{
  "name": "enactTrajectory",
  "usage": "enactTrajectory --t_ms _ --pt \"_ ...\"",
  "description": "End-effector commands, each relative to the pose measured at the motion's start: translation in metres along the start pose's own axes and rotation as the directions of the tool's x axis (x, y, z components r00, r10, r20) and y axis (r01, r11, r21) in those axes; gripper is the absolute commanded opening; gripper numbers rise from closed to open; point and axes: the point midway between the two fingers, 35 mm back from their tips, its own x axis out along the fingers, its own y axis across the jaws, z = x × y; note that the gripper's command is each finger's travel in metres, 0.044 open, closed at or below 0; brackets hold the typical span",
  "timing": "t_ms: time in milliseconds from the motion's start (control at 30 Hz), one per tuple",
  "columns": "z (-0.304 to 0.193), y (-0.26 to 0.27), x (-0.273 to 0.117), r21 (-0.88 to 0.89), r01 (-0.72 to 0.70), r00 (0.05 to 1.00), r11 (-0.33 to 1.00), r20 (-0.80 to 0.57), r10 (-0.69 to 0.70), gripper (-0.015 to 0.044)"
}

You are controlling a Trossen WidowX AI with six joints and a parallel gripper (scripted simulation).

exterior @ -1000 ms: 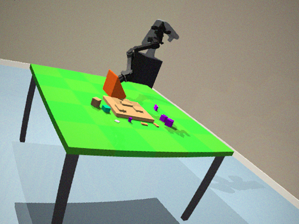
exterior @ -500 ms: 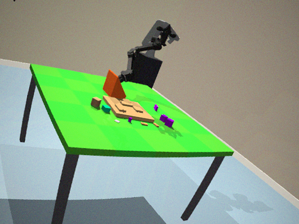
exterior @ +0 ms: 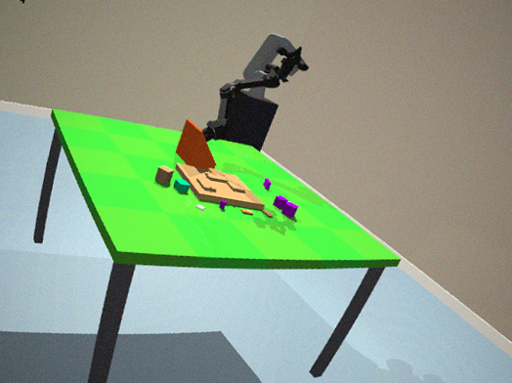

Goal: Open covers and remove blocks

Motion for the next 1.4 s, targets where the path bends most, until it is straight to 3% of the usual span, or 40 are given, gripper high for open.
enactTrajectory --t_ms 0,667,1367 --pt "-0.014 0.013 -0.002 -0.013 -0.042 0.999 0.999 -0.024 0.042 0.0000" --pt "-0.085 0.064 -0.017 -0.025 -0.187 0.969 0.982 -0.170 0.180 0.0000" --pt "-0.171 0.119 -0.048 -0.080 -0.400 0.868 0.913 -0.352 0.350 0.0000"
